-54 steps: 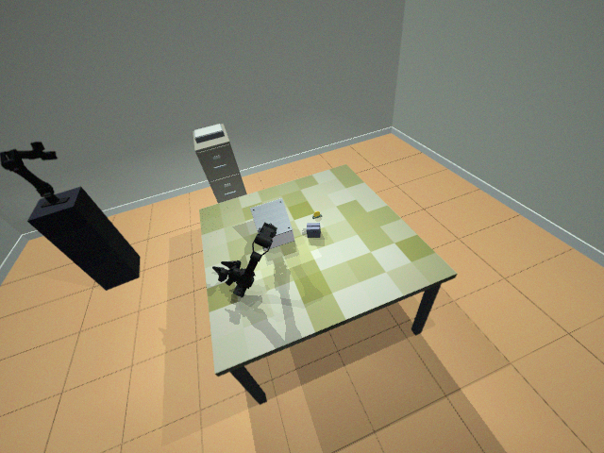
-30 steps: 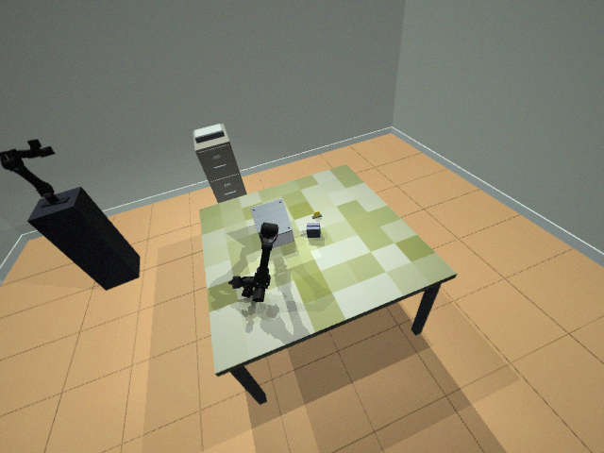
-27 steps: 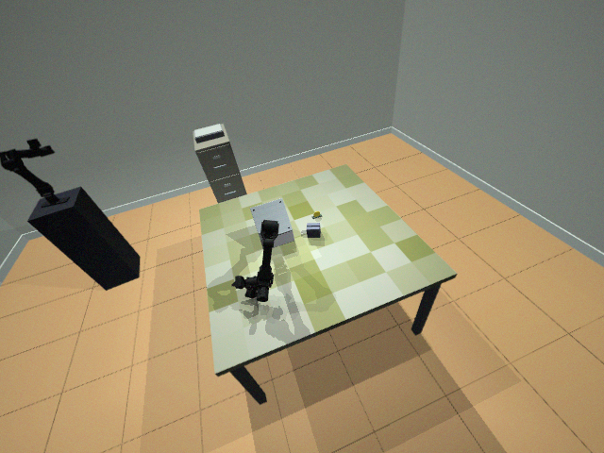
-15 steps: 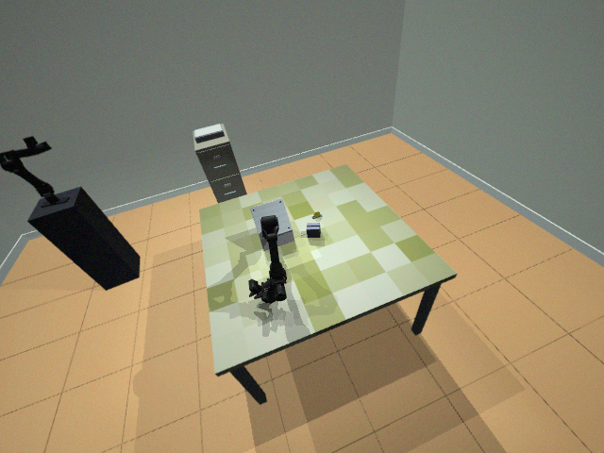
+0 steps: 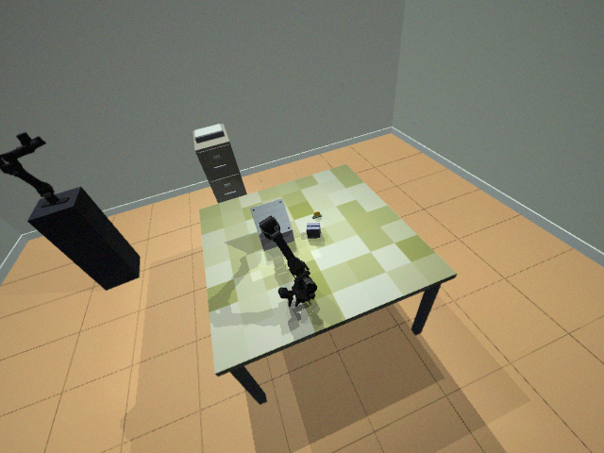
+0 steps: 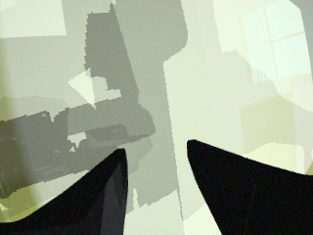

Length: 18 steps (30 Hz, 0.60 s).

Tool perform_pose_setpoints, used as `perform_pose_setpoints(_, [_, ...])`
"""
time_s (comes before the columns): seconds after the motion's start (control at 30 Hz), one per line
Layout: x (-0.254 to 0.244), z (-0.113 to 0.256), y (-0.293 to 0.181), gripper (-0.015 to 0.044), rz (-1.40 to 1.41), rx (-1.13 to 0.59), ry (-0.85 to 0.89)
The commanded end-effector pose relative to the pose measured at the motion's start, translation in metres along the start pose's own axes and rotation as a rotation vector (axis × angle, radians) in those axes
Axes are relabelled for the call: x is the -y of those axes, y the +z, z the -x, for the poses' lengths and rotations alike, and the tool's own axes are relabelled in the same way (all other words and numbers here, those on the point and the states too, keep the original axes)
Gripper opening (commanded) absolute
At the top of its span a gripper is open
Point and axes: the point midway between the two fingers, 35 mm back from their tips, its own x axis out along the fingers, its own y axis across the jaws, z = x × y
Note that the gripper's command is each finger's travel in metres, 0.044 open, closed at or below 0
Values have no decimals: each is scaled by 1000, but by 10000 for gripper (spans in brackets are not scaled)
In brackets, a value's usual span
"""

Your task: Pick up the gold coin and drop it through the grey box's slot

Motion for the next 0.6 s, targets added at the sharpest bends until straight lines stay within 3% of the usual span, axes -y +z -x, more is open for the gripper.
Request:
perform_pose_setpoints(0.0, [-57,27,16,161,18,50,173])
perform_pose_setpoints(0.23, [-132,73,14,161,87,71,378])
perform_pose_setpoints(0.57, [-229,144,-52,161,327,4,594])
